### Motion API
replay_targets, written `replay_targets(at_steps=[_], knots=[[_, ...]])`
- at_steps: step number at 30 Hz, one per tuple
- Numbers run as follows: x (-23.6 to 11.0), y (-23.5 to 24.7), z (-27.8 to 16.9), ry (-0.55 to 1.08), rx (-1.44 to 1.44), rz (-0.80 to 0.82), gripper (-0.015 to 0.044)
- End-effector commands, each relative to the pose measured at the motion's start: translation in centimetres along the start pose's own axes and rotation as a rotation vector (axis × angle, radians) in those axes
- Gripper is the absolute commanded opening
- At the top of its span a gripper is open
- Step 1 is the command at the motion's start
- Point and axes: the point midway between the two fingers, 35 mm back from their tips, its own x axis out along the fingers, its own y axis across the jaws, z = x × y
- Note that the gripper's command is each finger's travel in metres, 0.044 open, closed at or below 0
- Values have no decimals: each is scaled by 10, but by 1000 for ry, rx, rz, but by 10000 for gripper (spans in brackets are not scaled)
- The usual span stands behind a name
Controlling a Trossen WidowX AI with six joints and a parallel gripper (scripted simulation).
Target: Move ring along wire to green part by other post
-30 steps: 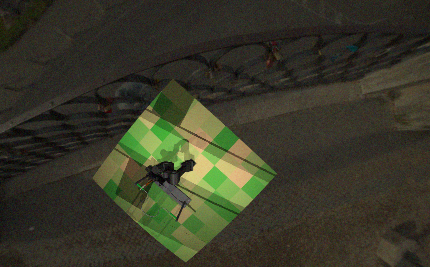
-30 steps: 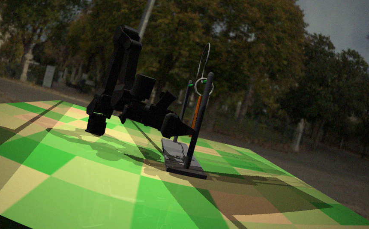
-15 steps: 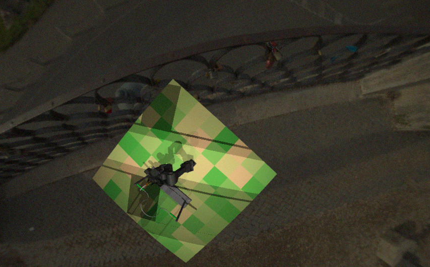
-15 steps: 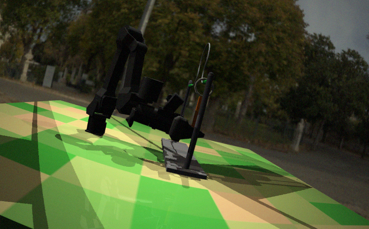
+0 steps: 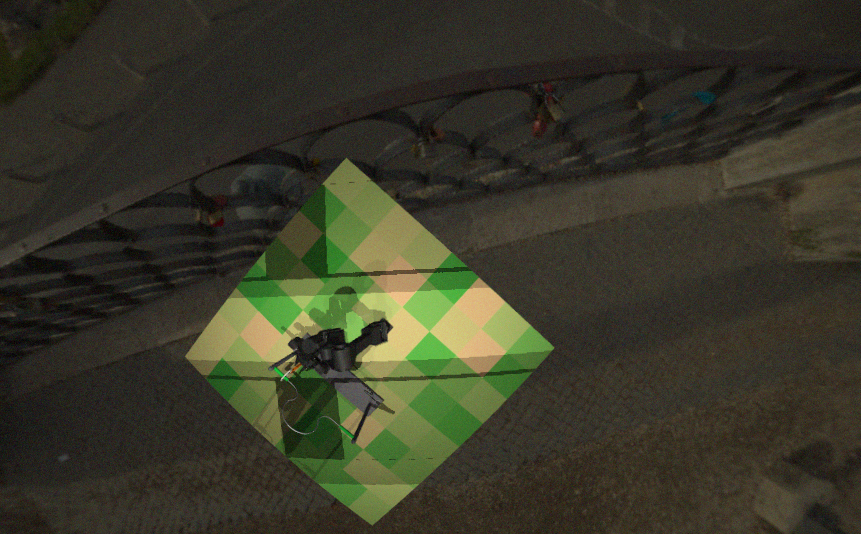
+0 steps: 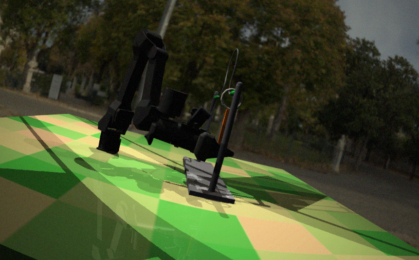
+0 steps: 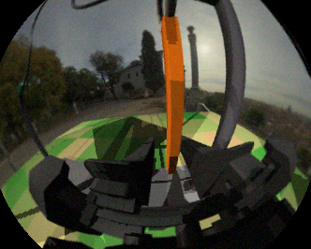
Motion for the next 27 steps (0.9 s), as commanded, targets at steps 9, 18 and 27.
replay_targets(at_steps=[9,18,27], knots=[[0,0,0,0,0,0,81],[0,0,0,0,0,0,-150],[0,0,2,0,0,0,-150]])
